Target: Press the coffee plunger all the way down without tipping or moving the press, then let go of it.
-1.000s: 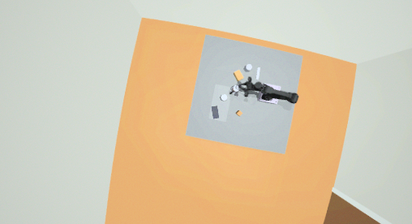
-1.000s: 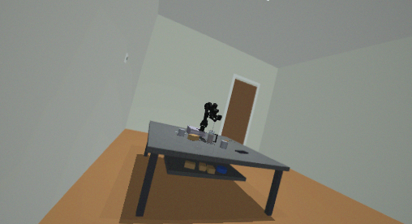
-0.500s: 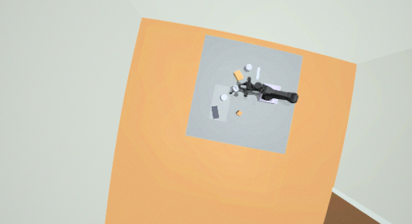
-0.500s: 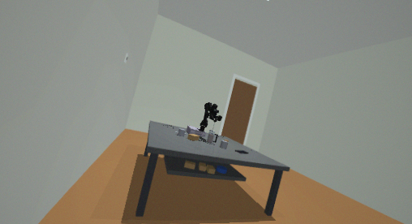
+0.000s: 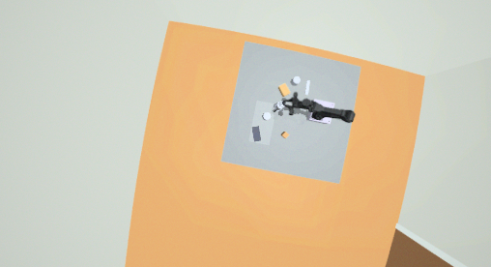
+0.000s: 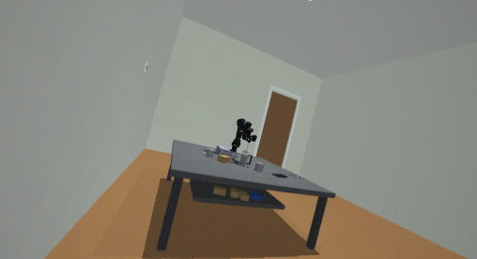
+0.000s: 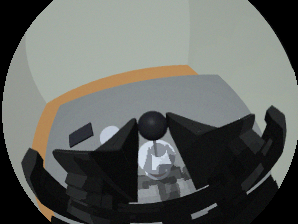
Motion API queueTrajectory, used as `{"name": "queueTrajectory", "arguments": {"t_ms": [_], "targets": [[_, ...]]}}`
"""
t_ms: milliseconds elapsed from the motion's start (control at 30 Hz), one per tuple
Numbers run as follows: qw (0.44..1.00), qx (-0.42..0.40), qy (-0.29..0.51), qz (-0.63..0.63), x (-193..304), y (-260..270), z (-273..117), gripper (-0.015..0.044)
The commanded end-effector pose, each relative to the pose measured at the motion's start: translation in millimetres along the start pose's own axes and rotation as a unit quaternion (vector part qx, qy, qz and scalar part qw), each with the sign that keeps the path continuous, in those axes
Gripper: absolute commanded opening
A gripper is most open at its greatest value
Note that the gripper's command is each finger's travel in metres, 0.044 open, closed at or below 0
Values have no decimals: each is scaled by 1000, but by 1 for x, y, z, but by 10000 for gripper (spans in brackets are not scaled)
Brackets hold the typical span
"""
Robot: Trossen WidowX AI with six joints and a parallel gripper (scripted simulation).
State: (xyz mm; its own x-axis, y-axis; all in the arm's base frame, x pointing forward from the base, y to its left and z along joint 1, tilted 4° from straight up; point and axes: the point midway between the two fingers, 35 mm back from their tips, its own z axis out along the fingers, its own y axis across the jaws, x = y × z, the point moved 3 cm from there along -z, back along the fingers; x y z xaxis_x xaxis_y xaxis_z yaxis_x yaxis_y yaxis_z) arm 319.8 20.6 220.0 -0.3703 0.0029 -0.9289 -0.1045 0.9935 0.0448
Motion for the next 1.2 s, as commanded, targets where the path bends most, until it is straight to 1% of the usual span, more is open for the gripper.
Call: {"name": "queueTrajectory", "arguments": {"t_ms": [0, 800, 1167], "targets": [[999, 2, 33, 4, 25, -1, 10, 117], [999, 2, 32, 4, 57, 0, 34, 117], [999, 2, 32, 4, 56, 1, 44, 117]]}}
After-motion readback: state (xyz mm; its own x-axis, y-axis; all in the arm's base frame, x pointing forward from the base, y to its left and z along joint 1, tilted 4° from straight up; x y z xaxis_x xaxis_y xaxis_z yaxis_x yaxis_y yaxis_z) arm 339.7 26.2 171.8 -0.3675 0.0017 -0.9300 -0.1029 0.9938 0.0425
